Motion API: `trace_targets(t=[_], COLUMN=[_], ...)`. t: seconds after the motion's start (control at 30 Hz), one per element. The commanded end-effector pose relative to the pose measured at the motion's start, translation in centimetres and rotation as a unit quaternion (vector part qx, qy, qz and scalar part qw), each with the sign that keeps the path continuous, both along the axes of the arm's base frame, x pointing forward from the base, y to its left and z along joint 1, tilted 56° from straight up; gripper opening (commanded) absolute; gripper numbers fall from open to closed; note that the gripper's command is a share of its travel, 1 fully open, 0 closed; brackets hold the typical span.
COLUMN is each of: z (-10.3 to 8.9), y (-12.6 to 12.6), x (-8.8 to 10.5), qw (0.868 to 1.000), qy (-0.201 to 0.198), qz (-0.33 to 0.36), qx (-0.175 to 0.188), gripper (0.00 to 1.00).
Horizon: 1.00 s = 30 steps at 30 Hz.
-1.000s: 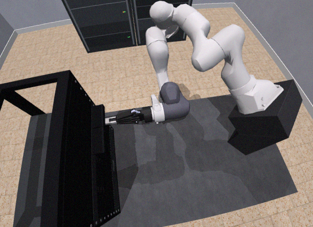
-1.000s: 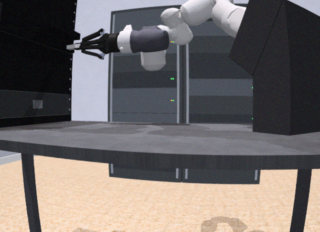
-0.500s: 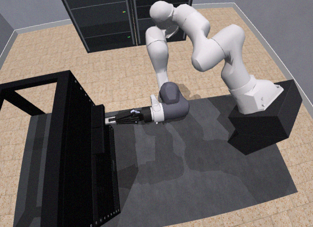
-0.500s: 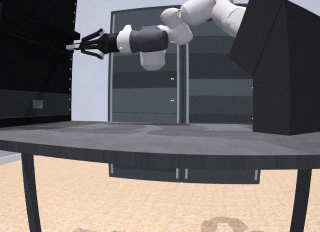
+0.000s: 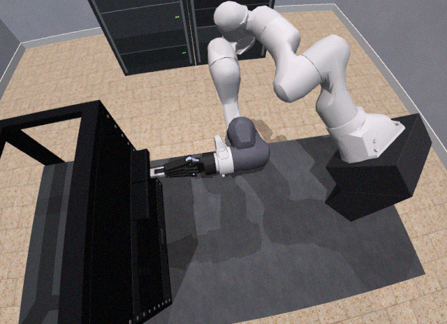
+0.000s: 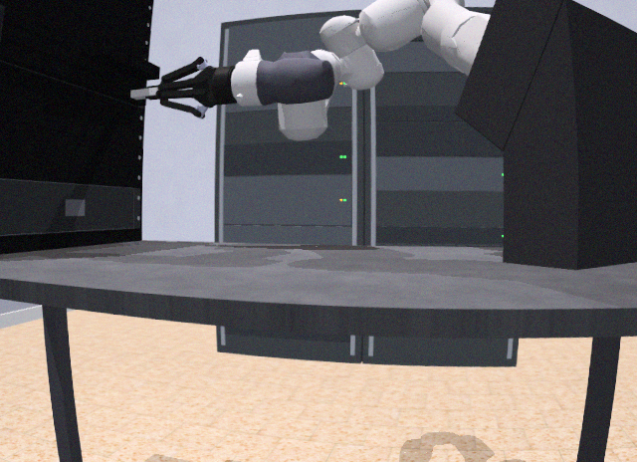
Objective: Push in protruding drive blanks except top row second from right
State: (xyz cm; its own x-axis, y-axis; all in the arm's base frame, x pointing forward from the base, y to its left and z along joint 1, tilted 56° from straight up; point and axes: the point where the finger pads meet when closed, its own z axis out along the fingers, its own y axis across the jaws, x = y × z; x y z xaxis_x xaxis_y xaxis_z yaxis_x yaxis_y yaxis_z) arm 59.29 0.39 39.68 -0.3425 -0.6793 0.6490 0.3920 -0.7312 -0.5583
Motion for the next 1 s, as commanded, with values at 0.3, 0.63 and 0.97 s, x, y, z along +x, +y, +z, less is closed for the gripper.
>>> trace_targets(t=[0.3, 0.63, 0.97], z=[0.20, 0.46, 0.46], y=[0.24, 0.29, 0.29], x=[0.27, 0.59, 0.60], qw=[1.000, 1.000, 1.000], qy=[0.001, 0.001, 0.001], qz=[0.003, 0.003, 0.003], qx=[0.001, 0.001, 0.001], gripper=[0.00, 0.00, 0.00])
